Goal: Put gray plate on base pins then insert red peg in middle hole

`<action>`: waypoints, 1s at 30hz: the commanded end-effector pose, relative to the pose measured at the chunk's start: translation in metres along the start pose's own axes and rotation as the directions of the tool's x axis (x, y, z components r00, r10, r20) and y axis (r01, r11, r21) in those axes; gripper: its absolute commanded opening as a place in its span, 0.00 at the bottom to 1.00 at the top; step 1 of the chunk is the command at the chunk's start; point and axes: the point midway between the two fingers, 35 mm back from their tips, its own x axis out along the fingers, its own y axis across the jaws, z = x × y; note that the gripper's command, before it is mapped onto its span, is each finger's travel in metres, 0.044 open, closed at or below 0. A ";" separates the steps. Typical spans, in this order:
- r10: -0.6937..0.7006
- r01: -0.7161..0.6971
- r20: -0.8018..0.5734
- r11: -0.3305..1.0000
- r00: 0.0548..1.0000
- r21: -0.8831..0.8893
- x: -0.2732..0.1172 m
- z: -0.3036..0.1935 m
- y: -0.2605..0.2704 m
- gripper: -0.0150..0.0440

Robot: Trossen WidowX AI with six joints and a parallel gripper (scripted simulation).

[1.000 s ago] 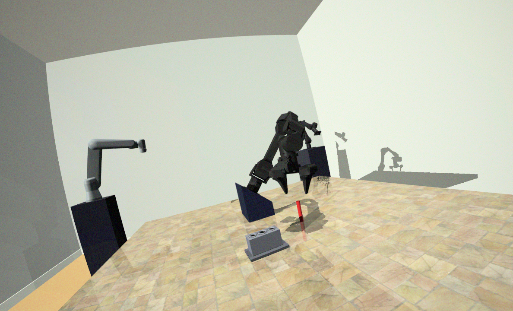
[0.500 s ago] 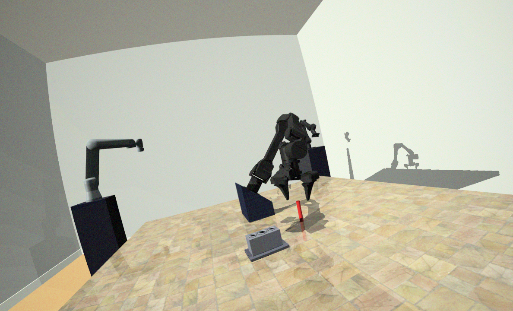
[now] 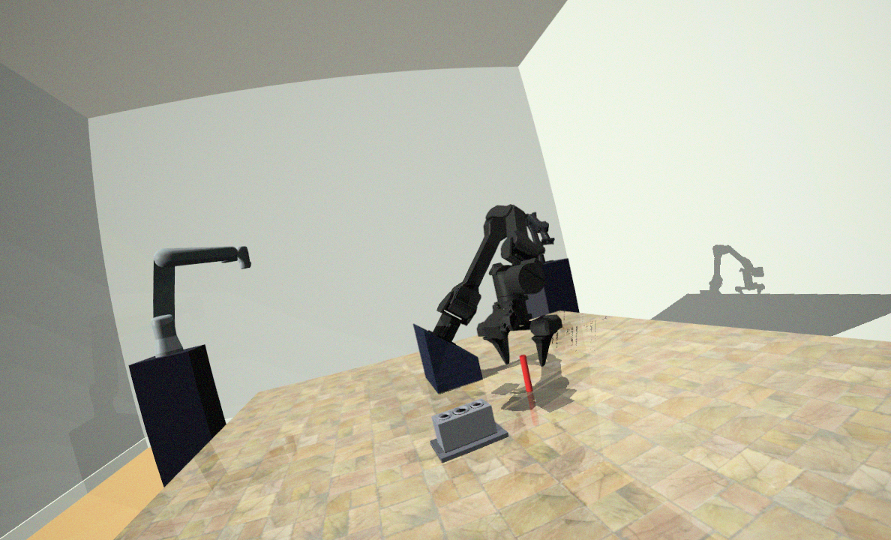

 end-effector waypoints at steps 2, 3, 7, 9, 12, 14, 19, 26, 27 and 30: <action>-0.004 0.004 -0.006 1.000 1.000 0.005 0.010 -0.001 -0.001 1.00; -0.004 0.004 -0.007 1.000 1.000 0.005 0.011 -0.001 -0.002 1.00; -0.003 0.003 -0.008 1.000 1.000 0.005 0.017 -0.002 -0.002 1.00; -0.002 0.002 -0.008 1.000 1.000 0.005 0.019 -0.002 -0.002 1.00; -0.002 0.002 -0.008 1.000 1.000 0.005 0.019 -0.002 -0.002 0.91; -0.002 0.002 -0.008 1.000 1.000 0.005 0.019 -0.002 -0.002 0.82; -0.002 0.002 -0.008 1.000 1.000 0.005 0.019 -0.002 -0.002 0.60; -0.002 0.002 -0.008 1.000 1.000 0.005 0.019 -0.002 -0.002 0.32; -0.002 0.002 -0.008 1.000 1.000 0.005 0.019 -0.002 -0.002 0.31; -0.002 0.002 -0.008 1.000 1.000 0.005 0.019 -0.002 -0.002 0.28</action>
